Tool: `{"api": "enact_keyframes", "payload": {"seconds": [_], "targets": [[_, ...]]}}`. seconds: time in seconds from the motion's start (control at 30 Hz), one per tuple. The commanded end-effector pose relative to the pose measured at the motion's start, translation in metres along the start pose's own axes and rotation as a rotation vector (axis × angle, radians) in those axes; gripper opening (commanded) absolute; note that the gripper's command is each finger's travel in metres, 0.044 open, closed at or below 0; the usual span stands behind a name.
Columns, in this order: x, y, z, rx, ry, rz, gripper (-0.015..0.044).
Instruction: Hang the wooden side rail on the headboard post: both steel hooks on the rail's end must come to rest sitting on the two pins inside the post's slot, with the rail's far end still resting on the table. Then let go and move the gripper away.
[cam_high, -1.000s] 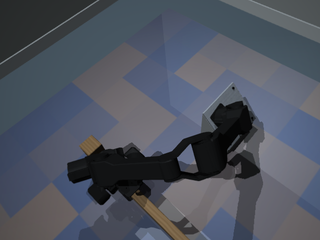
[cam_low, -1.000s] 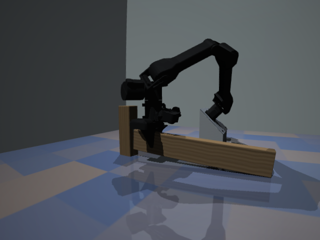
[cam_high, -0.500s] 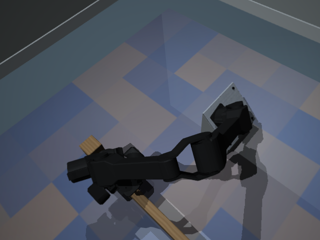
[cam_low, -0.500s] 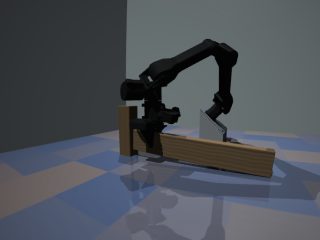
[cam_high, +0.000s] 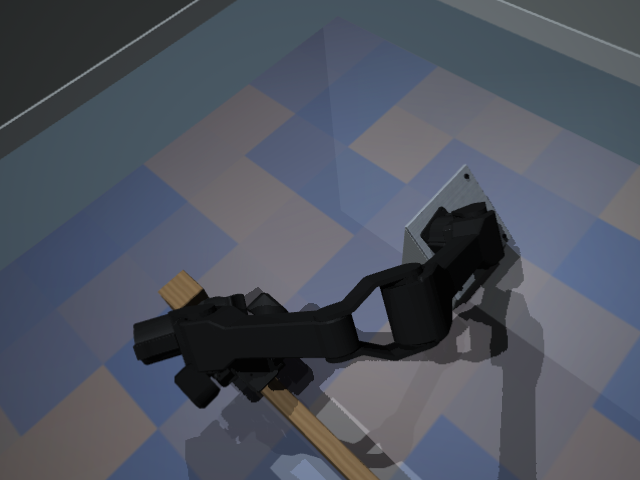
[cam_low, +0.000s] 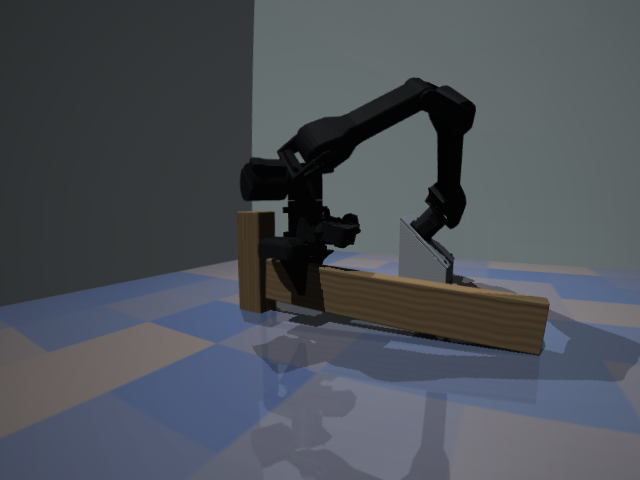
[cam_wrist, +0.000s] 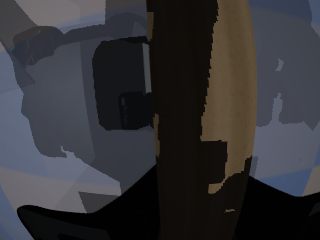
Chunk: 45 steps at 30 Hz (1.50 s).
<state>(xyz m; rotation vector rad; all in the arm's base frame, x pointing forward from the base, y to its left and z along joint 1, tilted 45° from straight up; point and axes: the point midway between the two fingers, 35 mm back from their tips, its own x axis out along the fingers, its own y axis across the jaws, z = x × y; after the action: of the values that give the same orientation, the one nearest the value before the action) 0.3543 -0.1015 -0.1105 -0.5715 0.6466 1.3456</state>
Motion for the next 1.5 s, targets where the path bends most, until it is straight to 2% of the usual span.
{"api": "enact_keyframes", "payload": {"seconds": [0.0,1.47], "targets": [[-0.0040,0.0001,-0.0045,0.005,0.004,-0.010,0.0000],[-0.0013,0.0001,-0.0069,0.005,0.004,-0.011,0.0000]]}}
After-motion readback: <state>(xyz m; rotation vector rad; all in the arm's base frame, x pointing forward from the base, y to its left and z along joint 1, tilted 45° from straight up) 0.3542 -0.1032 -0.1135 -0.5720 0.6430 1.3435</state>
